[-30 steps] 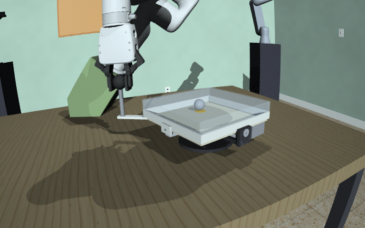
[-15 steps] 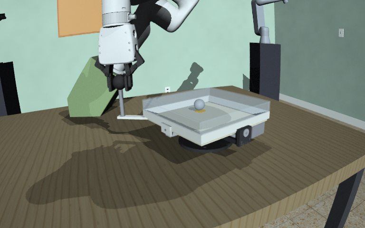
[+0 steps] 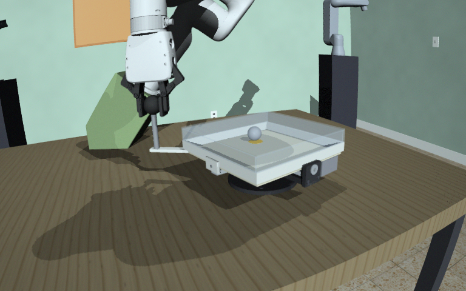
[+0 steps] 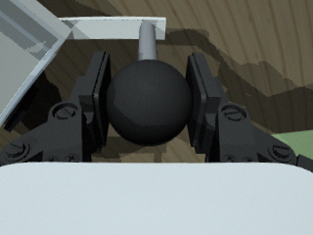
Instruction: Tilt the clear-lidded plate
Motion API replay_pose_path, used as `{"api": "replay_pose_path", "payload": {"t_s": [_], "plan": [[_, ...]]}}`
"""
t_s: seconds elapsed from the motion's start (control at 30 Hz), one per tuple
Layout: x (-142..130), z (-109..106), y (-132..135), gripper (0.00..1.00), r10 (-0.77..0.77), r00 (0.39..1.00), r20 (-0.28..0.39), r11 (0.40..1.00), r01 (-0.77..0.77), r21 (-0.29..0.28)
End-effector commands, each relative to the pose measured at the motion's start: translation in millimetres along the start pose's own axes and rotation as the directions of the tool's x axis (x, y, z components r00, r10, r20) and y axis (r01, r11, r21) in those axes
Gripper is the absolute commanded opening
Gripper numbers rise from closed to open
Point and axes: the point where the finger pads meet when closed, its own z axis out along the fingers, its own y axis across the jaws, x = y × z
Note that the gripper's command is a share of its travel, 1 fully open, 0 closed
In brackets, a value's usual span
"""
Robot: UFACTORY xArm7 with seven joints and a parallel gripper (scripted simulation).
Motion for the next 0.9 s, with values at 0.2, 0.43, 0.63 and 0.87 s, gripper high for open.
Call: {"api": "replay_pose_path", "payload": {"t_s": [0.2, 0.43, 0.63, 0.87], "plan": [[0.5, -2.6, -0.6, 0.00, 0.000, 1.000, -0.005, 1.000, 0.000, 0.000], [1.3, -2.1, -0.4, 0.00, 0.000, 1.000, -0.005, 1.000, 0.000, 0.000], [2.4, -1.1, 0.1, 0.00, 0.000, 1.000, -0.005, 1.000, 0.000, 0.000], [2.5, -0.8, 0.2, 0.00, 0.000, 1.000, -0.005, 1.000, 0.000, 0.000]]}}
